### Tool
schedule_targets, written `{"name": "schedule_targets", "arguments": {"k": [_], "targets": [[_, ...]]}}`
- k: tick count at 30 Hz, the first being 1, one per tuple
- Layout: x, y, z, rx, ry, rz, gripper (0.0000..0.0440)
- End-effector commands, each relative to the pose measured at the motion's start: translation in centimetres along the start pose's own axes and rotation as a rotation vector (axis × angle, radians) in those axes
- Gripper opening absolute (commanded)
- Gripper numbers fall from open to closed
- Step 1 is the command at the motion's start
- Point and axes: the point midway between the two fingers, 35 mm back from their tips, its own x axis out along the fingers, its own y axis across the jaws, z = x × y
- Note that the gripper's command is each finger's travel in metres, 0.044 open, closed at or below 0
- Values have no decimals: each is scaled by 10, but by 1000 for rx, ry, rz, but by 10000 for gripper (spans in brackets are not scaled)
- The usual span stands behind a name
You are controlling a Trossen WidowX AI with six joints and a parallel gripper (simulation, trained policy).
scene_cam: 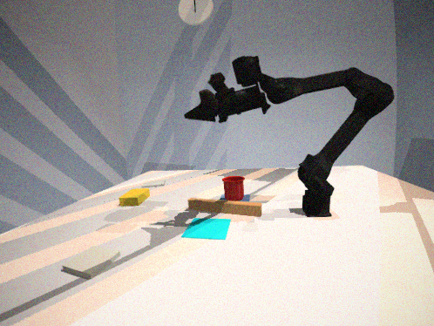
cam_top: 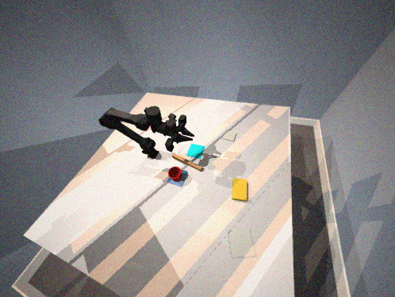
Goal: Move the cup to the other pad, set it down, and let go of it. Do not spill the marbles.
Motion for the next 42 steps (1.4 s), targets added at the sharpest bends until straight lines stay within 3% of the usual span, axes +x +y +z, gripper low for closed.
{"name": "schedule_targets", "arguments": {"k": [1, 42], "targets": [[1, 3, -2, 19, 42, 3, 79], [-11, 14, -61, 59, 735, -46, 107]]}}
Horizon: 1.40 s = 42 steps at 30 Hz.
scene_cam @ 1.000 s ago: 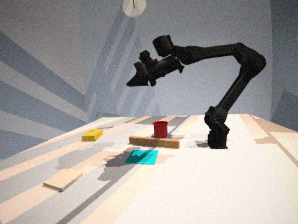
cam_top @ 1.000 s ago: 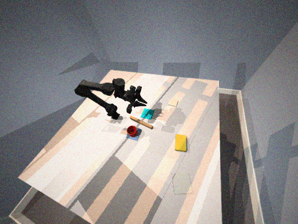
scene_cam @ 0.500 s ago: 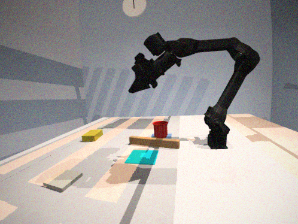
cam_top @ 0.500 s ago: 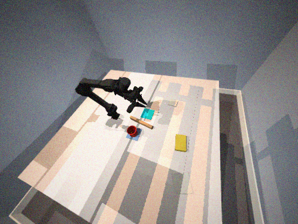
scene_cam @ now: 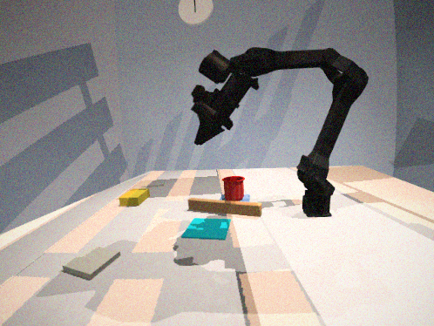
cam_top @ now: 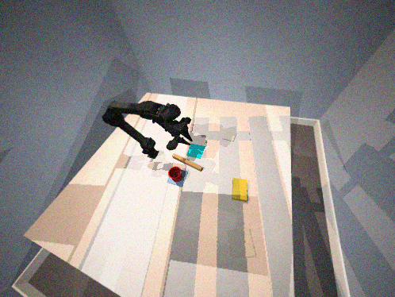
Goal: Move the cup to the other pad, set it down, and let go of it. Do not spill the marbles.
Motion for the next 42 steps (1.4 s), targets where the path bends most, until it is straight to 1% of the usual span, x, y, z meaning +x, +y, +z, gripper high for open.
{"name": "schedule_targets", "arguments": {"k": [1, 18, 26, 42], "targets": [[1, -2, -3, -5, 47, -15, 108], [3, -19, -33, -69, 336, -85, 101], [6, -32, -48, -106, 462, -111, 105], [22, -62, -72, -157, 647, -139, 116]]}}
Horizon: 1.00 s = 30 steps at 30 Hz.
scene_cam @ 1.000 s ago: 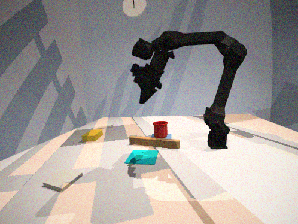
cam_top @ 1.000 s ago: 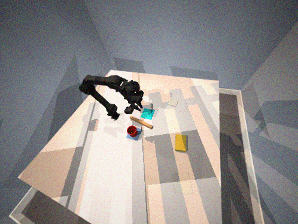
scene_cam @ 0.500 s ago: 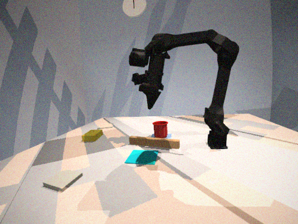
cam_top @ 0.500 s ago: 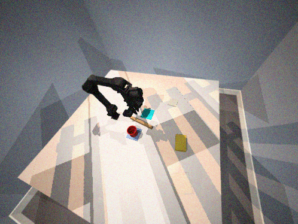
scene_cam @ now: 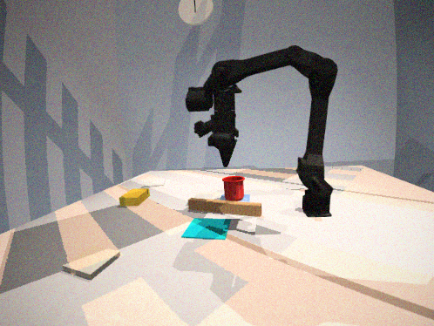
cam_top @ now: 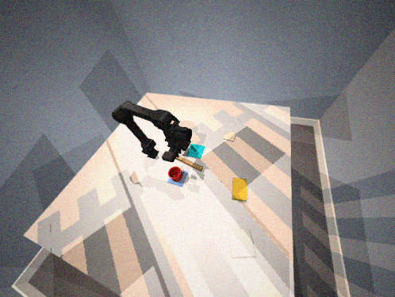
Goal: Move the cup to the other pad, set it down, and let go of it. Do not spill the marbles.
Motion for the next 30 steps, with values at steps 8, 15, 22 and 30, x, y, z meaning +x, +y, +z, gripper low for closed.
{"name": "schedule_targets", "arguments": {"k": [8, 15, 22, 30], "targets": [[26, -15, -5, -30, 67, -10, 133], [44, -25, -8, -57, 100, -8, 148], [64, -32, -12, -92, 127, 0, 161], [91, -37, -16, -154, 153, 18, 173]]}}
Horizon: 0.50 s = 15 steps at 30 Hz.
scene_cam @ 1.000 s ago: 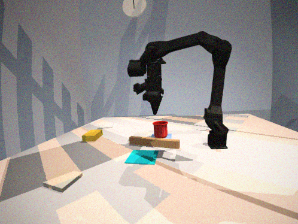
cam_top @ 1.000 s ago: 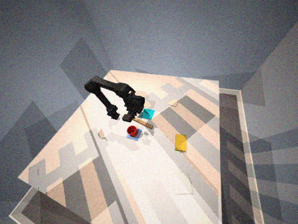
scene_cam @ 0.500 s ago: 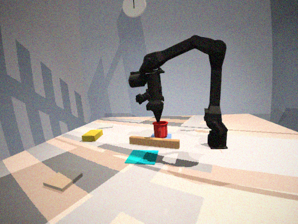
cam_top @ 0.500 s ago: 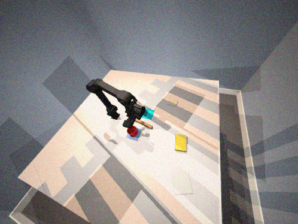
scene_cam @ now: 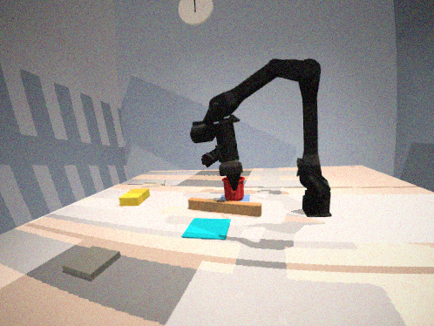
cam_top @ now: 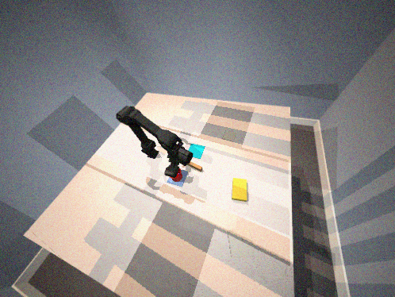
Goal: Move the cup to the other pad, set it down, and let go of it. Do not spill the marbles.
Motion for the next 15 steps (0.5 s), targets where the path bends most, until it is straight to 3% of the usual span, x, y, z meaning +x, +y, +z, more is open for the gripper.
{"name": "schedule_targets", "arguments": {"k": [1, 5, 12, 15], "targets": [[11, -1, -1, -30, 11, 6, 174], [25, -1, -1, -78, 16, 20, 176], [37, -4, -2, -179, 22, 26, 15], [35, -4, -1, -217, 16, 28, 0]]}}
